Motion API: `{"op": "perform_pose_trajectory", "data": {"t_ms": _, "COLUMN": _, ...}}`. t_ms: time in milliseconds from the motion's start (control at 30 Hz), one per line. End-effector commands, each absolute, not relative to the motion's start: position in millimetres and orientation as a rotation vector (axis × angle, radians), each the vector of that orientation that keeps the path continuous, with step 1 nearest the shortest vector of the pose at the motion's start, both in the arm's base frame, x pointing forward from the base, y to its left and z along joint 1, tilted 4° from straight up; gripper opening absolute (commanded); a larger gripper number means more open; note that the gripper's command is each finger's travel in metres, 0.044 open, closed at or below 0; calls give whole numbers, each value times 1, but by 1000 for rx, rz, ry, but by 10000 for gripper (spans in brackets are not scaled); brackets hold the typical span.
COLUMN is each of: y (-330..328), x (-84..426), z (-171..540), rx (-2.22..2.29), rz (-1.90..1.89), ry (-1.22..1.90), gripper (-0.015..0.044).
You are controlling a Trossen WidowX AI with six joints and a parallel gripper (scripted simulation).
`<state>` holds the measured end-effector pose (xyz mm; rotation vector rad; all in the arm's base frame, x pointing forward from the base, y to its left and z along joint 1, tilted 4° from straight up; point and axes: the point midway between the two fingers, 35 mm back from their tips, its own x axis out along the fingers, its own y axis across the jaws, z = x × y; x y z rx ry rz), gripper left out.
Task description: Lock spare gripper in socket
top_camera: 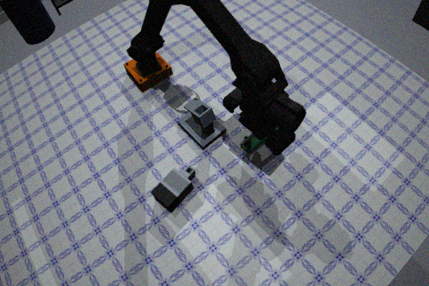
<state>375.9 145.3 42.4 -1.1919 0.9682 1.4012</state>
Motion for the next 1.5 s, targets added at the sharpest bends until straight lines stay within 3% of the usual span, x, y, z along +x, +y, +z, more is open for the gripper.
{"op": "perform_pose_trajectory", "data": {"t_ms": 0, "y": 145, "x": 375, "z": 37, "rx": -1188, "rz": 1408, "ry": 978, "gripper": 0}}
{"op": "perform_pose_trajectory", "data": {"t_ms": 1033, "y": 145, "x": 376, "z": 42, "rx": -1192, "rz": 1402, "ry": 969, "gripper": 0}}
{"op": "perform_pose_trajectory", "data": {"t_ms": 1467, "y": 145, "x": 376, "z": 44, "rx": -1192, "rz": 1402, "ry": 969, "gripper": 341}}
